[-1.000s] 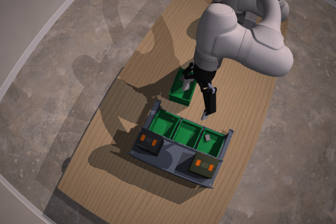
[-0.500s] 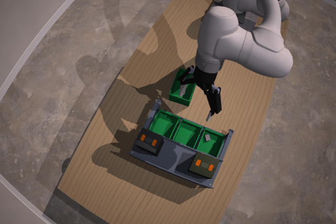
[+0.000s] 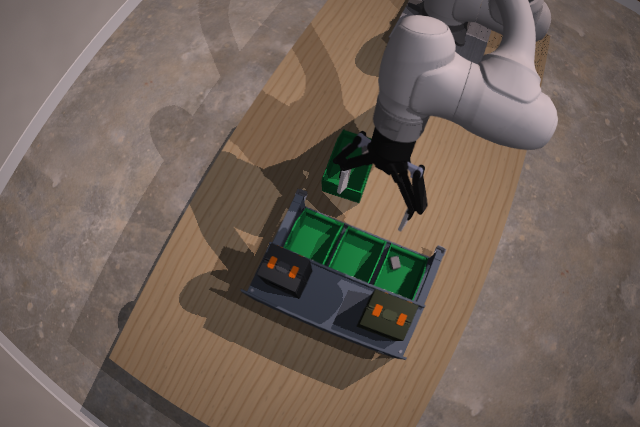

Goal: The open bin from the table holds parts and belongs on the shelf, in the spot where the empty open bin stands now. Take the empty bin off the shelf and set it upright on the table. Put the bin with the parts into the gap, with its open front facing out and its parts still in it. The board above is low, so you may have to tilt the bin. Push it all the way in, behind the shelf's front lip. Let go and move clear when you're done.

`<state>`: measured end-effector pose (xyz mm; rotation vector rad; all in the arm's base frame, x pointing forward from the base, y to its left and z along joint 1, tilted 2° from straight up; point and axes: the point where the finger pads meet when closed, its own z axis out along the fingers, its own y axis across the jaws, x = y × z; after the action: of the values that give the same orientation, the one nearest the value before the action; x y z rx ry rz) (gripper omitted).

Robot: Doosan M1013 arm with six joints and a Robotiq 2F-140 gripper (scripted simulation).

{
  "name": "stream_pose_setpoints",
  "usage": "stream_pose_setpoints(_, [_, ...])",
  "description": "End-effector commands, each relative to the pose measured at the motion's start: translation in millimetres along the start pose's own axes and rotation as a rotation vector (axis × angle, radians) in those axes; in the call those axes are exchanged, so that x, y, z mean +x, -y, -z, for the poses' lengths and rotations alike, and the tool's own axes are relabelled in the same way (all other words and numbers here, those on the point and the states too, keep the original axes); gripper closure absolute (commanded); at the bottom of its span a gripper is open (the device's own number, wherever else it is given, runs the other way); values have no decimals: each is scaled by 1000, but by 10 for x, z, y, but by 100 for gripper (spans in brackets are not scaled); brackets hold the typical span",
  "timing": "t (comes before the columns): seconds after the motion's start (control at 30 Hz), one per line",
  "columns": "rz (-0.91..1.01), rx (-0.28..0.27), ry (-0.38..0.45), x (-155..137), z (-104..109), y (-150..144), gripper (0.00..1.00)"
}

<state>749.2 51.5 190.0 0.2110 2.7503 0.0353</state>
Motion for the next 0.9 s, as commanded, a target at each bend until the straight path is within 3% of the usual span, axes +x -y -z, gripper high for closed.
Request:
stream_pose_setpoints(0.0, [30, -2, 4, -2, -11, -7, 0])
stream_pose_setpoints(0.87, [187, -5, 24, -10, -72, -42, 0])
